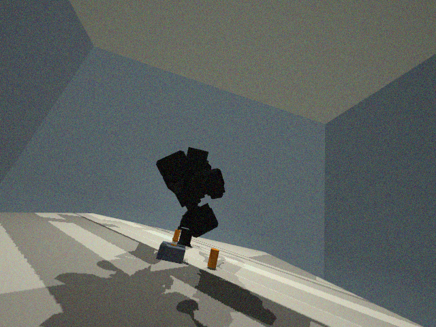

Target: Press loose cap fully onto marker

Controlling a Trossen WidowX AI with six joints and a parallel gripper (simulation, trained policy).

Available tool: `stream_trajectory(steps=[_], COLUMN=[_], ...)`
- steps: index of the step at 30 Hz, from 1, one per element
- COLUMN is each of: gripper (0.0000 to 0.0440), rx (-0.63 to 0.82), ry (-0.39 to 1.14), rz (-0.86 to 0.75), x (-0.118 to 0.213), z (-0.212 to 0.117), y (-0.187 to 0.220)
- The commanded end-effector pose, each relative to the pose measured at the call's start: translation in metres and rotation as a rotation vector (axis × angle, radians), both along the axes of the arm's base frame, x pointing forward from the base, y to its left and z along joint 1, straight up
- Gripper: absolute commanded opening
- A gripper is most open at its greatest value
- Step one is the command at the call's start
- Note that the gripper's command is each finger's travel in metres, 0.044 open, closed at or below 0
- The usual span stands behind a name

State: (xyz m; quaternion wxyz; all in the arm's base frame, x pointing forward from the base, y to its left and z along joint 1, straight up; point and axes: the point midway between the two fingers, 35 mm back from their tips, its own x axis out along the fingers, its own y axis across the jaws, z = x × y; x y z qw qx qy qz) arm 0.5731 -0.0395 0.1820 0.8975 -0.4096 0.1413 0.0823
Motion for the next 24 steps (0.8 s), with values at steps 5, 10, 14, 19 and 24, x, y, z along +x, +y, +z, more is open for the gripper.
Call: stream_trajectory(steps=[5,10,14,19,24], gripper=[0.027,0.0281,0.029,0.03,0.0309], rx=[0.02,0.031,0.039,0.047,0.055], ry=[0.059,0.112,0.154,0.207,0.259], rz=[0.016,0.027,0.035,0.045,0.053], x=[-0.007,-0.014,-0.019,-0.027,-0.036], z=[0.013,0.014,0.013,0.013,0.012], y=[0.016,0.025,0.032,0.039,0.046])
